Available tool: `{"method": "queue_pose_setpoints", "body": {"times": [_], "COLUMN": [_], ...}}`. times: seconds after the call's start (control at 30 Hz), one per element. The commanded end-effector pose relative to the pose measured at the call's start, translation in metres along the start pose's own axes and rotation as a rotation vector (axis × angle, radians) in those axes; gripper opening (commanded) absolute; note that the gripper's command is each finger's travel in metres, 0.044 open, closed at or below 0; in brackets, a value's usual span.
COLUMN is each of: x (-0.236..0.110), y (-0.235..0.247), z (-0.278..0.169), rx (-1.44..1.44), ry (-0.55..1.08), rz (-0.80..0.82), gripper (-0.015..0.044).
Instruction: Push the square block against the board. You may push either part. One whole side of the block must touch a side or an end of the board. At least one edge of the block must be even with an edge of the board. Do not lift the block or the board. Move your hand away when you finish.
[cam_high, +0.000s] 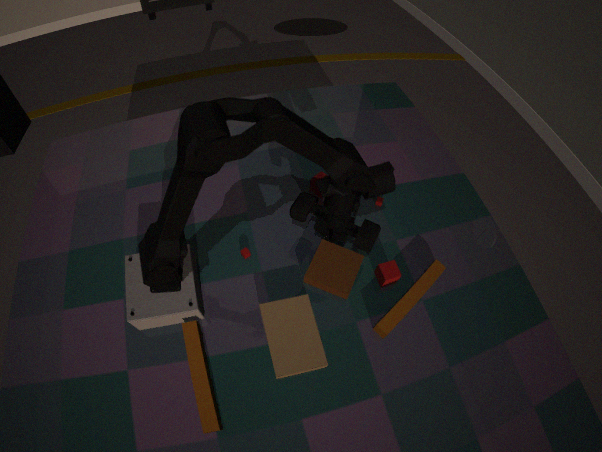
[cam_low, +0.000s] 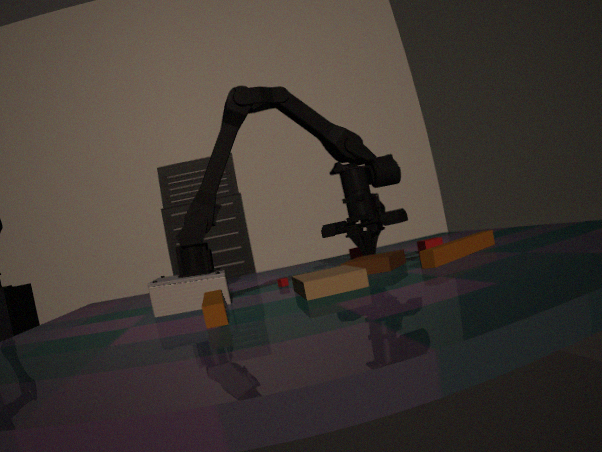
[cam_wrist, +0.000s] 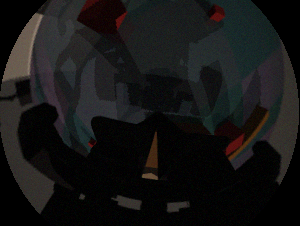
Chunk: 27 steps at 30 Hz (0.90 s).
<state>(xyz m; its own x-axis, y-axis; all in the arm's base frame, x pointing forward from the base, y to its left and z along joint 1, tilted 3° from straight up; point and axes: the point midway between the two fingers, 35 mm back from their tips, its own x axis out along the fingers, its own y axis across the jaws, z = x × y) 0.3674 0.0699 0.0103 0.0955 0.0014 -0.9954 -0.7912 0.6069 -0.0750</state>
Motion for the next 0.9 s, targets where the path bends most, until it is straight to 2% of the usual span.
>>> {"method": "queue_pose_setpoints", "body": {"times": [0.0,0.87], "x": [0.003,0.003], "y": [0.001,-0.002], "z": [-0.007,-0.026], "rx": [0.001,0.001], "ry": [0.011,0.013], "rz": [0.005,0.005], "gripper": [0.0,0.0]}}
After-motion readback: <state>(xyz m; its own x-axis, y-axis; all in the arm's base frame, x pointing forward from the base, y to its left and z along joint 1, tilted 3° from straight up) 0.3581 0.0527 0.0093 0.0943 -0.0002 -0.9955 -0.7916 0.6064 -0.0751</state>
